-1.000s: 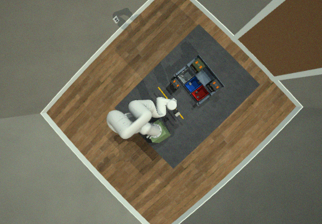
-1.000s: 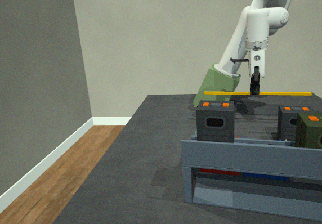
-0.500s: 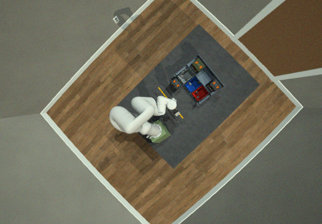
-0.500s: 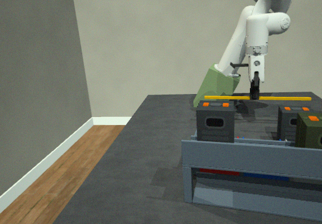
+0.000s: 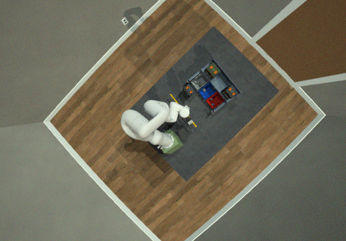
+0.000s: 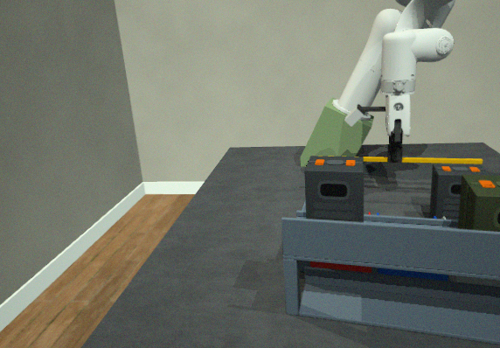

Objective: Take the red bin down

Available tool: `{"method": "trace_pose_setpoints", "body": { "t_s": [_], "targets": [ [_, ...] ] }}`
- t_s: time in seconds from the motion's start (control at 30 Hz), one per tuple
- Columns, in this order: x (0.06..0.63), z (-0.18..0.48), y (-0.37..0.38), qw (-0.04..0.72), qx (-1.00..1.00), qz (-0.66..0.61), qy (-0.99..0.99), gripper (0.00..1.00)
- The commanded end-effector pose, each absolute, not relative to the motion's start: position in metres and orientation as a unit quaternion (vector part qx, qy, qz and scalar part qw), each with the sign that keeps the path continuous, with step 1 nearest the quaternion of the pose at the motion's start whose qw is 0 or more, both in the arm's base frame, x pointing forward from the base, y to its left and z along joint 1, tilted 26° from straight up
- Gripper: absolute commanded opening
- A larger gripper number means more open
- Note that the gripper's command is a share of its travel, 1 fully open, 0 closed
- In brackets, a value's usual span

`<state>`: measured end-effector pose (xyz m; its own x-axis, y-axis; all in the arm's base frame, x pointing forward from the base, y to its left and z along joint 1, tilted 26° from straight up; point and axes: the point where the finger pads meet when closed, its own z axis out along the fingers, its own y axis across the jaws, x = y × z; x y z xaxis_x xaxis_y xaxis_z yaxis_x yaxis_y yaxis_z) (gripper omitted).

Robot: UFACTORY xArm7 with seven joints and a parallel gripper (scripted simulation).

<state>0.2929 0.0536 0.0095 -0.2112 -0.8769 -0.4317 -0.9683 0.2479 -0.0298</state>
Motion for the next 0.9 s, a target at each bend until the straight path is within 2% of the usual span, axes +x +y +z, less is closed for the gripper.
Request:
{"method": "trace_pose_setpoints", "body": {
  "t_s": [0.0,0.87],
  "targets": [
    [0.294,0.01,0.053,0.186,-0.6,0.123,0.768,0.0],
    [0.3,-0.026,0.069,0.185,-0.6,0.123,0.768,0.0]
  ]
}}
